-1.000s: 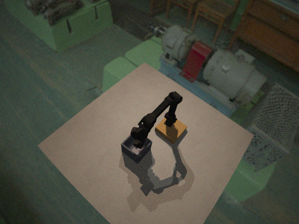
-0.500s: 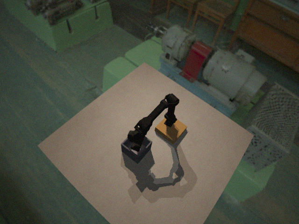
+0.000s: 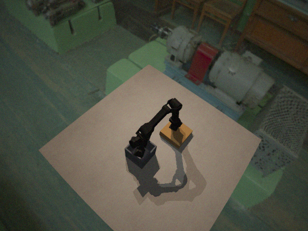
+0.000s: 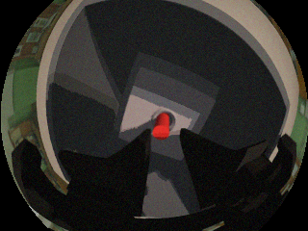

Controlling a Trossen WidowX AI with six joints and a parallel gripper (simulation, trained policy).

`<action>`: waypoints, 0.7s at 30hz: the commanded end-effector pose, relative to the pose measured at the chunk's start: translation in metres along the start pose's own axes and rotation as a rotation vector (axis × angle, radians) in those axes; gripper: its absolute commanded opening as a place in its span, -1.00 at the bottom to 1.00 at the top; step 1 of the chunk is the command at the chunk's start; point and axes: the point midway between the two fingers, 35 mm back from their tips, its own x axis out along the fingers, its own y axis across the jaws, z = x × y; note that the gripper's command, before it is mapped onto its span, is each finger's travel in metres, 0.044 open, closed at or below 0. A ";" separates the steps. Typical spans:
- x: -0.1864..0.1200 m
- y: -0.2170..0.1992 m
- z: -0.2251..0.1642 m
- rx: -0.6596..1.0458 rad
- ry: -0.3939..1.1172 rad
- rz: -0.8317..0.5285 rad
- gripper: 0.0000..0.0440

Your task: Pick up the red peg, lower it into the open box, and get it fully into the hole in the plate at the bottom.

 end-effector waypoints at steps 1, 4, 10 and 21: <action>-0.004 0.001 0.005 0.010 0.027 0.012 -0.24; -0.013 0.005 0.006 0.016 0.054 0.034 -0.18; -0.028 0.011 0.013 0.025 0.098 0.085 -0.10; -0.063 0.026 0.027 0.022 0.139 0.203 0.02</action>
